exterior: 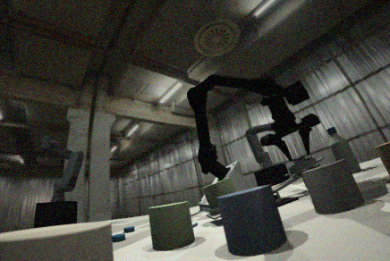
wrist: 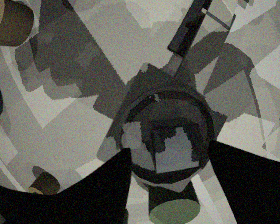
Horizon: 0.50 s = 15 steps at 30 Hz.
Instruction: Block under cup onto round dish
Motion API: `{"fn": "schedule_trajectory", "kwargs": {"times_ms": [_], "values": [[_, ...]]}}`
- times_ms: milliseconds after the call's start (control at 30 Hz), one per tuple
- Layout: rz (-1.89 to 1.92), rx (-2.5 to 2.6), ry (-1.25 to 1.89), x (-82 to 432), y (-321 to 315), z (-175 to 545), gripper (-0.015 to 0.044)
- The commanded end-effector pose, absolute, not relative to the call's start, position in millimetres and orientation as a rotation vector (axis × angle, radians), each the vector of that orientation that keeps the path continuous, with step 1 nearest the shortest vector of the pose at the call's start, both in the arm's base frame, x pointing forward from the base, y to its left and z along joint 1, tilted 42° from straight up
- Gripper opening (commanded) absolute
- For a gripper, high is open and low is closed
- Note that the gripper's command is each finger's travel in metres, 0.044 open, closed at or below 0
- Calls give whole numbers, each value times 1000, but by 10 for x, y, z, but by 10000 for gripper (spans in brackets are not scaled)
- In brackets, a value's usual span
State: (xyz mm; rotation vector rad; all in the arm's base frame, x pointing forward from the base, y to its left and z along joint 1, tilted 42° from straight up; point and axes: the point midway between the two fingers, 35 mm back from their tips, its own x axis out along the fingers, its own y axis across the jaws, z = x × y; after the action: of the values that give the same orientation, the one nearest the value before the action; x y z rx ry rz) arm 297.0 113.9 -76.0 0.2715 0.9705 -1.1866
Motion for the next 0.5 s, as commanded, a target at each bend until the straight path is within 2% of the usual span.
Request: {"fn": "schedule_trajectory", "kwargs": {"times_ms": [0,233,333,467], "values": [[-1189,256,974,2954,1068,-831,260],[-1190,255,974,2953,1007,-895,260],[-1190,255,974,2953,1007,-895,181],[-1190,255,974,2953,1007,-895,155]]}}
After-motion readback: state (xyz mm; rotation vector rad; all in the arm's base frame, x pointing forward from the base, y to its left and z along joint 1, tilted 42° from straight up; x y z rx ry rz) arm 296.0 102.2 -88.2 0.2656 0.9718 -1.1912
